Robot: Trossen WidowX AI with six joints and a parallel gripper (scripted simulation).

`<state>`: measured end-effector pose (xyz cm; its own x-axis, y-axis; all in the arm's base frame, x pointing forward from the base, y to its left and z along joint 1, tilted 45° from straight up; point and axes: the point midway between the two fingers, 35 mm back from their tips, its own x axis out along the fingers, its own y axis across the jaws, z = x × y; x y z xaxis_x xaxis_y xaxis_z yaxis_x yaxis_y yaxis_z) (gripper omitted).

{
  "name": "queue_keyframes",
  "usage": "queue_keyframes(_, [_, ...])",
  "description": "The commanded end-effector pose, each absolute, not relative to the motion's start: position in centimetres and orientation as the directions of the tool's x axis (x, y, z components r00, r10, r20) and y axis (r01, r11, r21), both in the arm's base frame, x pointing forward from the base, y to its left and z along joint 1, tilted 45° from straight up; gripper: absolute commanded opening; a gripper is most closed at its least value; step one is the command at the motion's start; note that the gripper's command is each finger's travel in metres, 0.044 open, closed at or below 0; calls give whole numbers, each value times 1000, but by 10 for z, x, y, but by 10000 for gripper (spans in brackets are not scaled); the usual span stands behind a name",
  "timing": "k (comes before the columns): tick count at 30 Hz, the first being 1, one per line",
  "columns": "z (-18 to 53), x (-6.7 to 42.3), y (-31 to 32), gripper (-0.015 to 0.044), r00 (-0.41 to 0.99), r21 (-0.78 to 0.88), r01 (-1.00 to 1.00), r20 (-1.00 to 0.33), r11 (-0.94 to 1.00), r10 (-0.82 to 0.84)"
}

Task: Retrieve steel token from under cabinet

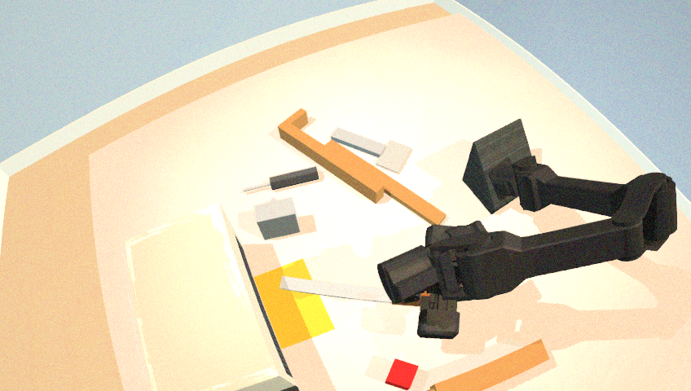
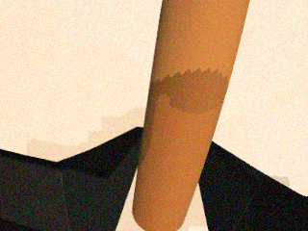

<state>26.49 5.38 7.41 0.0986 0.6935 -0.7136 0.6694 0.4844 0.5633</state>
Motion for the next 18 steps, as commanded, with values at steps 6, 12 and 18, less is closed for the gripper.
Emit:
queue_keyframes(6, [66, 266, 44, 0, 102, 560, 675, -715, 479, 692])
queue_keyframes(12, [61, 266, 38, 0, 102, 559, 677, -715, 478, 691])
queue_keyframes(18, [55, 266, 33, 0, 102, 558, 679, -716, 477, 691])
